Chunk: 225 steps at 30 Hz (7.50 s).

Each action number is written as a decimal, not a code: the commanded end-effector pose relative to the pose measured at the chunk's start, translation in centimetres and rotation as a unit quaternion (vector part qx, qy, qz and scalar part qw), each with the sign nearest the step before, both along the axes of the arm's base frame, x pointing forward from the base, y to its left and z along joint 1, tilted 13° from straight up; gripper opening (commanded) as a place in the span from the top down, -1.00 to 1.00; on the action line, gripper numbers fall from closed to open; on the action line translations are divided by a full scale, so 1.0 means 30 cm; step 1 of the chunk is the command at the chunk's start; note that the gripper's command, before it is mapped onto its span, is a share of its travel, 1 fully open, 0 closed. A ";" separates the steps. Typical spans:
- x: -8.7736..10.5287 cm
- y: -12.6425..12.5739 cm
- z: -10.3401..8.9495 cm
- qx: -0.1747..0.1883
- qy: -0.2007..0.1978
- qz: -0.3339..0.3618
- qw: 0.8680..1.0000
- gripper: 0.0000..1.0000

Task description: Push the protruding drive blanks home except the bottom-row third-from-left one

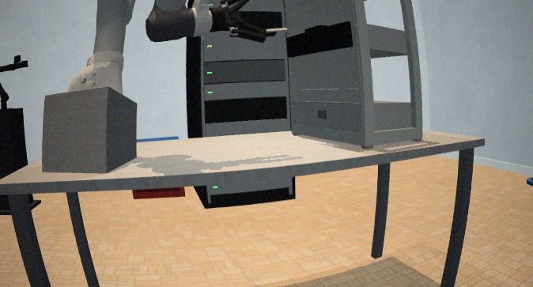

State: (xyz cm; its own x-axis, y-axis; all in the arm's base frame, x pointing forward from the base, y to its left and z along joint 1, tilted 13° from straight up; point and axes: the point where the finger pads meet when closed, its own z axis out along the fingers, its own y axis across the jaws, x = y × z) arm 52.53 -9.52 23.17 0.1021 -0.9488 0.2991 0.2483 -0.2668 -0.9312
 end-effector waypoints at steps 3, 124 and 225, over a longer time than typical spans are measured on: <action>-0.012 0.016 -0.050 0.091 0.032 0.014 0.995 -1.00; -0.014 0.194 -0.176 0.238 0.101 0.035 0.965 -1.00; 0.377 0.470 -0.116 0.238 0.101 0.035 0.965 -1.00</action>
State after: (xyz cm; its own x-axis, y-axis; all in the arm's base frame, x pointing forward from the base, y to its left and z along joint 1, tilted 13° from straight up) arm 63.77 4.69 19.79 0.1853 -0.9608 -0.2062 0.0522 0.2191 -0.9743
